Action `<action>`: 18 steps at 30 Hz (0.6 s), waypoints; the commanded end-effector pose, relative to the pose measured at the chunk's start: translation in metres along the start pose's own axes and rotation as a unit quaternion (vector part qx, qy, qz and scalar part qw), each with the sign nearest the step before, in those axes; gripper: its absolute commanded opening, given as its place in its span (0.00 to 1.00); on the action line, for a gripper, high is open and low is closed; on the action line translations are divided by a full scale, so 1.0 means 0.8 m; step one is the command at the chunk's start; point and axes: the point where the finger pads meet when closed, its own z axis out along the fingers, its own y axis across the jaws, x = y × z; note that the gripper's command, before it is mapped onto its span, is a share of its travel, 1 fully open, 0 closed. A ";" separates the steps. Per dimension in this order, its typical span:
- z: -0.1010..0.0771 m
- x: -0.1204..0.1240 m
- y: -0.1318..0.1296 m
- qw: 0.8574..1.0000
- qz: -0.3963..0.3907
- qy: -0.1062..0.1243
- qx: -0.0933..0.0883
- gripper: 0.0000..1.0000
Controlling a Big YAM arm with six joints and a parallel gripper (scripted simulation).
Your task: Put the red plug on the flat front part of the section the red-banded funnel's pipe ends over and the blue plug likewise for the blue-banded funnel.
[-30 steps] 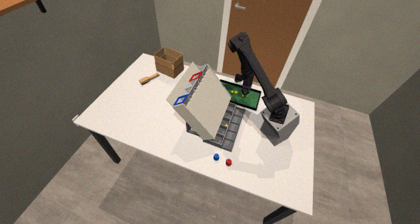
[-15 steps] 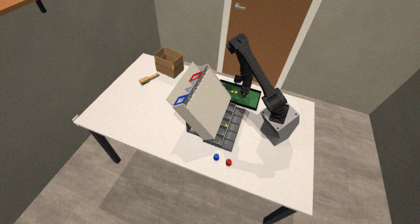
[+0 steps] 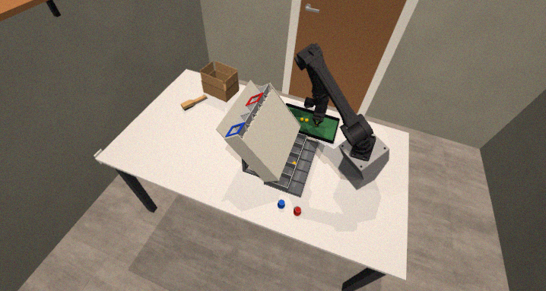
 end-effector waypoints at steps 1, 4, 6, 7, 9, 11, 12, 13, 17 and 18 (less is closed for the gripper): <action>0.006 -0.006 0.000 1.000 -0.001 -0.002 0.001 0.80; 0.006 -0.006 0.000 1.000 -0.001 -0.002 0.001 0.80; 0.006 -0.006 0.000 1.000 -0.001 -0.002 0.001 0.80; 0.006 -0.006 0.000 1.000 -0.001 -0.002 0.001 0.80; 0.006 -0.006 0.000 1.000 -0.001 -0.003 0.002 0.80; 0.006 -0.006 0.000 1.000 -0.001 -0.003 0.002 0.80; 0.006 -0.006 0.000 1.000 -0.001 -0.003 0.003 0.80; 0.006 -0.006 0.000 1.000 -0.001 -0.004 0.003 0.80; 0.007 -0.006 0.000 1.000 0.000 -0.004 0.004 0.80; 0.007 -0.006 0.000 1.000 0.000 -0.005 0.004 0.80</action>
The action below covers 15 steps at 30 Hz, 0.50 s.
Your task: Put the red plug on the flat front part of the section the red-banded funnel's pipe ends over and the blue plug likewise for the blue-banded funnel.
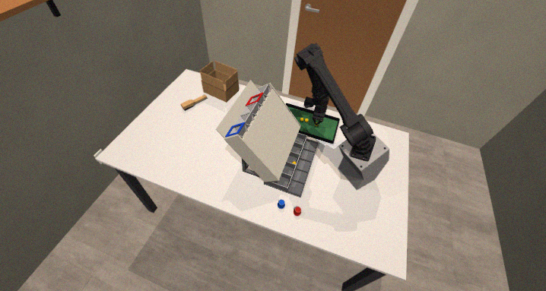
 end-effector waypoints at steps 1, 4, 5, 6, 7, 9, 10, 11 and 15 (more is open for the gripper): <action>0.007 -0.004 0.003 1.000 -0.001 -0.001 0.000 0.80; 0.007 -0.004 0.002 1.000 -0.001 -0.001 0.000 0.80; 0.007 -0.004 0.002 1.000 -0.001 -0.001 0.000 0.80; 0.007 -0.004 0.002 1.000 -0.001 -0.001 0.000 0.80; 0.007 -0.003 0.002 1.000 -0.001 -0.002 0.001 0.80; 0.007 -0.003 0.002 1.000 -0.001 -0.002 0.001 0.80; 0.007 -0.003 0.002 1.000 -0.001 -0.002 0.002 0.80; 0.007 -0.003 0.002 1.000 -0.001 -0.003 0.002 0.80; 0.007 -0.003 0.002 1.000 -0.001 -0.004 0.003 0.80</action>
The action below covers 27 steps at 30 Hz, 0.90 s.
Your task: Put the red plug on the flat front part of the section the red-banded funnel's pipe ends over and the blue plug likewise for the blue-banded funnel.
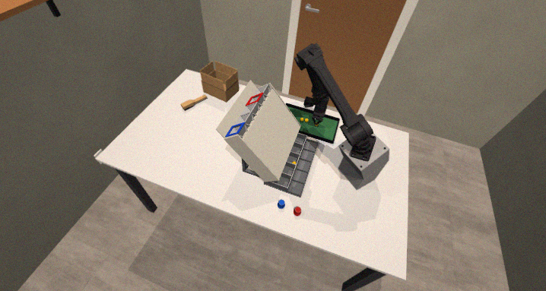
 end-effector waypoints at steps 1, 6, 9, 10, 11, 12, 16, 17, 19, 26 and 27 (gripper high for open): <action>0.007 0.000 0.006 1.000 0.001 0.001 -0.002 0.80; 0.007 0.001 0.006 1.000 0.001 0.000 -0.001 0.80; 0.008 0.001 0.007 1.000 0.000 -0.001 0.000 0.80; 0.008 0.001 0.007 1.000 0.000 -0.002 0.001 0.80; 0.009 0.001 0.008 1.000 0.000 -0.002 0.001 0.80; 0.009 0.002 0.008 1.000 0.000 -0.002 0.001 0.80; 0.011 0.002 0.010 1.000 0.000 -0.004 0.003 0.80; 0.011 0.003 0.011 1.000 0.000 -0.004 0.003 0.80; 0.012 0.003 0.012 1.000 -0.001 -0.005 0.004 0.80; 0.013 0.003 0.013 1.000 0.000 -0.003 0.001 0.80; 0.014 0.003 0.014 1.000 0.000 -0.002 0.000 0.80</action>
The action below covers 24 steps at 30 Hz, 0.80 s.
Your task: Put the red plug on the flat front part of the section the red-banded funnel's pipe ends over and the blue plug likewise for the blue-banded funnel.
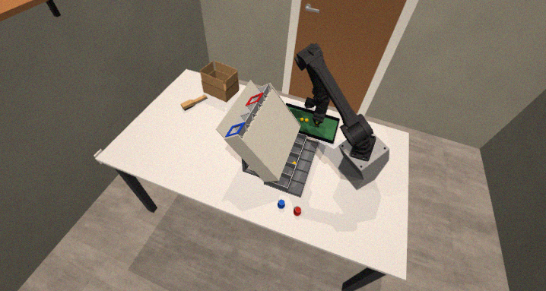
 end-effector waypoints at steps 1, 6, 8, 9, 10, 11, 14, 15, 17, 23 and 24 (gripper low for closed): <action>0.012 -0.002 0.010 1.000 -0.002 0.008 -0.011 0.80; 0.013 -0.002 0.012 1.000 -0.001 0.013 -0.017 0.80; 0.013 -0.002 0.012 1.000 0.000 0.015 -0.020 0.80; 0.014 -0.002 0.012 1.000 0.000 0.016 -0.021 0.80; 0.014 -0.002 0.013 1.000 0.000 0.017 -0.023 0.80; 0.014 -0.002 0.013 1.000 0.000 0.018 -0.024 0.80; 0.015 -0.002 0.013 1.000 0.001 0.017 -0.023 0.80; 0.015 -0.002 0.013 1.000 0.001 0.017 -0.022 0.80; 0.015 -0.003 0.013 1.000 0.002 0.016 -0.020 0.80; 0.017 -0.003 0.012 1.000 0.005 0.012 -0.015 0.80; 0.017 -0.003 0.012 1.000 0.005 0.011 -0.014 0.80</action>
